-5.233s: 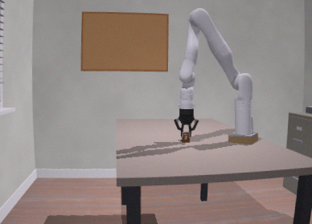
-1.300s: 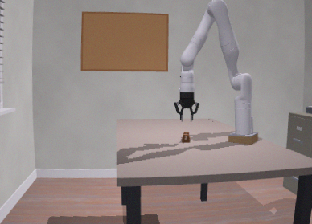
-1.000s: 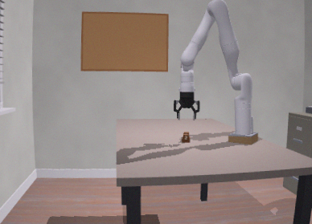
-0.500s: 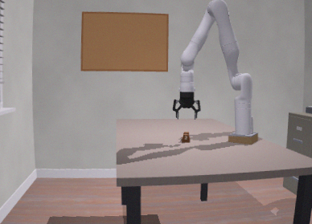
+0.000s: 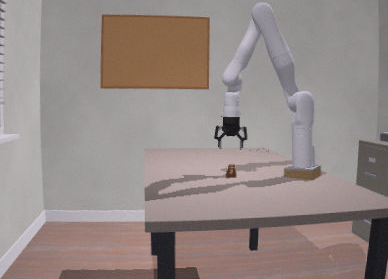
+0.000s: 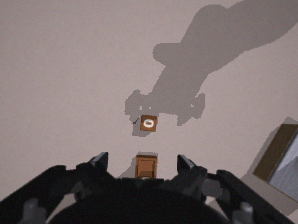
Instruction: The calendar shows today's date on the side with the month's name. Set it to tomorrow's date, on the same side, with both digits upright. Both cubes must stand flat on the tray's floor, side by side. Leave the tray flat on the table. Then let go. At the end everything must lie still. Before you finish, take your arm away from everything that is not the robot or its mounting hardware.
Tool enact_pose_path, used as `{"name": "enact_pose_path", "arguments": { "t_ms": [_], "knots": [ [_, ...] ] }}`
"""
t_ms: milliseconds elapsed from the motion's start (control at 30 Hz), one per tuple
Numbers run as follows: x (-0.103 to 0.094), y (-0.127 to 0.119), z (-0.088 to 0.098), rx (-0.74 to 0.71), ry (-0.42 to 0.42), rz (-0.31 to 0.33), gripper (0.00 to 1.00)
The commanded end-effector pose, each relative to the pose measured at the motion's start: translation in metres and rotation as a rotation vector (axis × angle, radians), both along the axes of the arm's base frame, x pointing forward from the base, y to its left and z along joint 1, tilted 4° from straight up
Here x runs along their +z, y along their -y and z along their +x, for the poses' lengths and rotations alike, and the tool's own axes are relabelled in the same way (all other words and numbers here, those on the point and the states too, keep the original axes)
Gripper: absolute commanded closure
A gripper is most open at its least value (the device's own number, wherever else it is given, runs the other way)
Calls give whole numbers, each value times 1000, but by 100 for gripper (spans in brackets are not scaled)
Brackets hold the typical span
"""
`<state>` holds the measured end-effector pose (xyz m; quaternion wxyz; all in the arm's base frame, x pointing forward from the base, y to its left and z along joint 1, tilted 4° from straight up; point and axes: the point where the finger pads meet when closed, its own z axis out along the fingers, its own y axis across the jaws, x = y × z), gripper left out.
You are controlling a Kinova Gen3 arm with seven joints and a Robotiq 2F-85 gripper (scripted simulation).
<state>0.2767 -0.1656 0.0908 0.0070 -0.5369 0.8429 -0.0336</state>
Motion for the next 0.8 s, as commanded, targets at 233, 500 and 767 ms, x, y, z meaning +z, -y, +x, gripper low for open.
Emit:
{"name": "enact_pose_path", "arguments": {
  "t_ms": [233,500,767],
  "knots": [
    [-4,33,-25,-78,-7,0,54],
    [-4,33,-25,-78,-7,0,54],
    [-4,33,-25,-78,-7,0,54]
  ]
}}
